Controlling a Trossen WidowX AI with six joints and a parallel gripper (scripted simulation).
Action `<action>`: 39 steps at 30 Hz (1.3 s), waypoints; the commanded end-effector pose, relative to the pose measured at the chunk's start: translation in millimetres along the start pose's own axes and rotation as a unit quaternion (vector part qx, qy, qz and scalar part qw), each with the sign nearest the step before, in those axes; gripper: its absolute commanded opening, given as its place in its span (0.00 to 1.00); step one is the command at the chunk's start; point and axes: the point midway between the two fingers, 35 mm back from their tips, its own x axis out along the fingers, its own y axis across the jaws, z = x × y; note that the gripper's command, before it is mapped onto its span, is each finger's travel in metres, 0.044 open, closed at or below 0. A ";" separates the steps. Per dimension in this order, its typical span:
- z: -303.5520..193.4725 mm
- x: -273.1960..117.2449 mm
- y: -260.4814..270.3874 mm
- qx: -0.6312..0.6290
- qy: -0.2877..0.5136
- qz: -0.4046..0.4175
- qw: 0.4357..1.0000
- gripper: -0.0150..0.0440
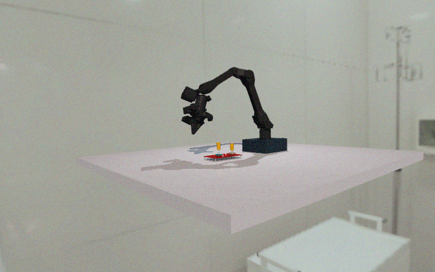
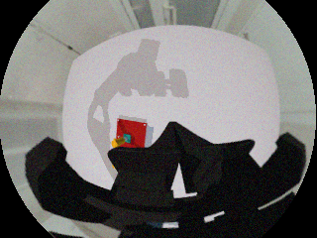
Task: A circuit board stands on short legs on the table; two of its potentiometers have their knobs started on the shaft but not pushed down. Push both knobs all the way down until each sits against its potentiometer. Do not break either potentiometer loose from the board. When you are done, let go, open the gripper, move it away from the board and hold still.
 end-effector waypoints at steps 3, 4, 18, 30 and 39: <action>-38.5 -2.9 71.7 0.057 0.095 -0.005 0.994 0.25; -45.1 -4.5 81.9 0.064 0.109 -0.009 0.992 0.25; -106.6 -28.8 149.8 0.110 0.208 -0.076 0.969 0.25; -115.1 -10.7 147.8 0.110 0.208 -0.076 0.969 0.25; -115.4 -10.0 147.7 0.110 0.208 -0.076 0.969 0.25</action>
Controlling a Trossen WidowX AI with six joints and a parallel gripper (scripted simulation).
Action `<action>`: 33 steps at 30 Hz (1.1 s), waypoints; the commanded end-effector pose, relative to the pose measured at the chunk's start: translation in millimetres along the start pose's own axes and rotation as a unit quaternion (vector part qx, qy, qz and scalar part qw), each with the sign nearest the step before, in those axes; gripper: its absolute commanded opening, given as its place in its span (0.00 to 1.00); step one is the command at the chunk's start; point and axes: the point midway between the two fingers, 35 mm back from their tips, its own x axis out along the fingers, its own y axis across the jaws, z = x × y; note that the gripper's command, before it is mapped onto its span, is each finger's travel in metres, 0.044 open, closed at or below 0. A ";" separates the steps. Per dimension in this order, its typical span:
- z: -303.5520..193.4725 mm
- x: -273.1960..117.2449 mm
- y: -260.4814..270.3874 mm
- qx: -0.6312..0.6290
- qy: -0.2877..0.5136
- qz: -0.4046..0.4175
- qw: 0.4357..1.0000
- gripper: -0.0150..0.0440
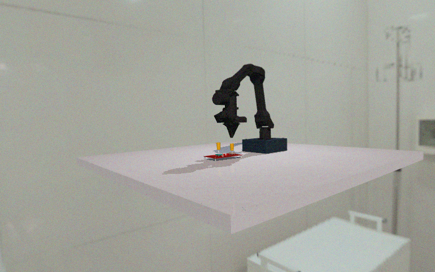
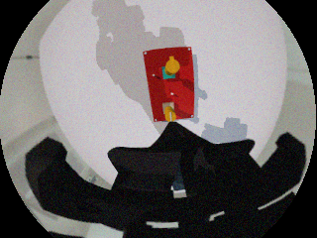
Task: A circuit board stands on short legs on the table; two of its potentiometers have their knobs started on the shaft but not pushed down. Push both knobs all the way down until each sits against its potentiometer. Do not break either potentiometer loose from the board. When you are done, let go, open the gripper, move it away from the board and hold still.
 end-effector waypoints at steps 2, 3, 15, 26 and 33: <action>-1.3 5.2 -0.9 0.002 0.003 -0.003 1.000 0.25; -1.3 6.4 -0.9 0.002 0.003 -0.003 1.000 0.25; -1.6 23.7 -1.1 0.002 0.003 -0.003 1.000 0.25; -1.6 23.7 -1.1 0.002 0.003 -0.003 1.000 0.25; -1.6 22.7 -1.0 0.002 0.003 -0.003 1.000 0.25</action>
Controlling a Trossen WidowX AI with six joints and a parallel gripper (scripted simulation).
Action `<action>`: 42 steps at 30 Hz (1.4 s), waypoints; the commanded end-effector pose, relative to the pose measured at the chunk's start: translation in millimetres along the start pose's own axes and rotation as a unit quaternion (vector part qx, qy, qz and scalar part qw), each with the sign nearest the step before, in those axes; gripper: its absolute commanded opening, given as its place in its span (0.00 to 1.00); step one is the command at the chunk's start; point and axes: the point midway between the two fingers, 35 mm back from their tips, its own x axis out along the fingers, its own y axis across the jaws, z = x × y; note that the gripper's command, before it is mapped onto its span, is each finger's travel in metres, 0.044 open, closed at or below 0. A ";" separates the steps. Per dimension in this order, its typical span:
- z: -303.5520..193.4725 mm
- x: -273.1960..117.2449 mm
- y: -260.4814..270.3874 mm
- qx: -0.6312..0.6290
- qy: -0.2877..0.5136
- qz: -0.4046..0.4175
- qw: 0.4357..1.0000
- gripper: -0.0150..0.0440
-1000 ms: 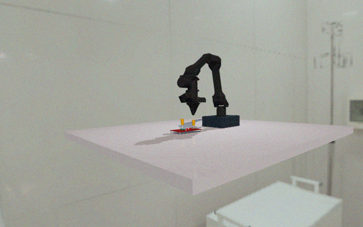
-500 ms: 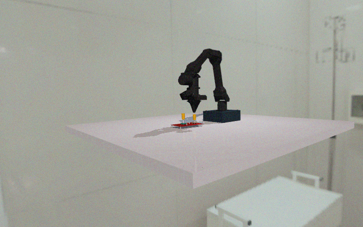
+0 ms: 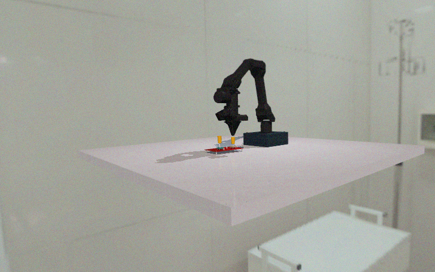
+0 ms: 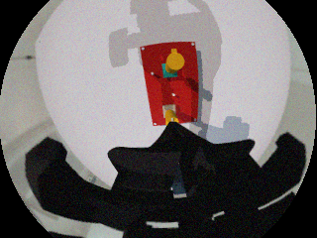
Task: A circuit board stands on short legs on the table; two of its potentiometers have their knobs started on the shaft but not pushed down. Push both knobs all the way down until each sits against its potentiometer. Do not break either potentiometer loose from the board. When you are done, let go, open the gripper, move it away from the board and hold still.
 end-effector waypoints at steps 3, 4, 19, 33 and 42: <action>-0.9 1.7 -0.9 0.001 0.002 -0.002 1.000 0.25; -0.9 1.9 -0.9 0.001 0.002 -0.002 1.000 0.25; -0.9 6.0 -0.9 0.001 0.002 -0.002 1.000 0.25; -0.9 8.8 -0.9 0.001 0.002 -0.002 1.000 0.25; -0.9 6.1 -0.9 0.001 0.002 -0.002 1.000 0.25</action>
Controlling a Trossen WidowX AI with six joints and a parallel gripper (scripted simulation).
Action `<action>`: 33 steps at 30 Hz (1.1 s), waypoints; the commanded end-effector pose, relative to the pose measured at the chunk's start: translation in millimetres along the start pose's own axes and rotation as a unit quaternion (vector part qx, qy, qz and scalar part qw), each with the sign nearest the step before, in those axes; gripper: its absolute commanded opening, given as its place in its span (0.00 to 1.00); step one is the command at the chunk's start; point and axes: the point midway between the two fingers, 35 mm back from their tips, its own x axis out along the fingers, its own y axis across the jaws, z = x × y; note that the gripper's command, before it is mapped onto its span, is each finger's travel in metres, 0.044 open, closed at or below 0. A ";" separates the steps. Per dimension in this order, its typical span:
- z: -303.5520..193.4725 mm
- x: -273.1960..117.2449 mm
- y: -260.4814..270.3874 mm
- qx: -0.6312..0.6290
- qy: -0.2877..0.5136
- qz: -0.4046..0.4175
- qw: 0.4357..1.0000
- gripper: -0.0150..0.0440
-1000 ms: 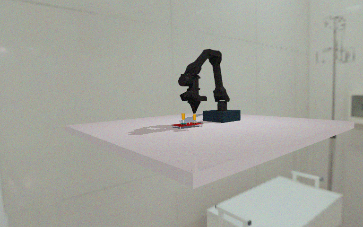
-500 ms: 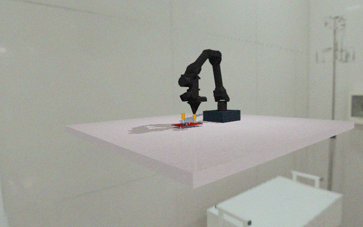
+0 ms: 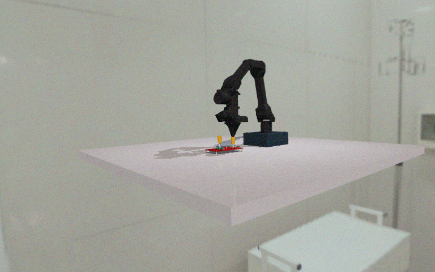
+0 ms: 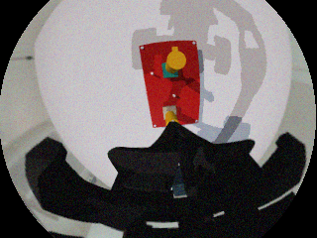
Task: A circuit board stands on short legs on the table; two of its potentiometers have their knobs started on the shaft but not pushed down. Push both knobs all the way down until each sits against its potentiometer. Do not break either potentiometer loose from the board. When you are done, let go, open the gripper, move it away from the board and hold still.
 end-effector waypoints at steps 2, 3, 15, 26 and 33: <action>-1.2 -0.2 -1.0 -0.001 0.002 -0.002 1.000 0.25; -1.2 -0.2 -1.0 -0.001 0.002 -0.002 1.000 0.25; -1.2 1.8 -1.0 -0.001 0.002 -0.002 1.000 0.25; -1.2 3.8 -1.0 -0.001 0.002 -0.002 1.000 0.25; -1.2 3.8 -1.0 -0.001 0.002 -0.002 1.000 0.25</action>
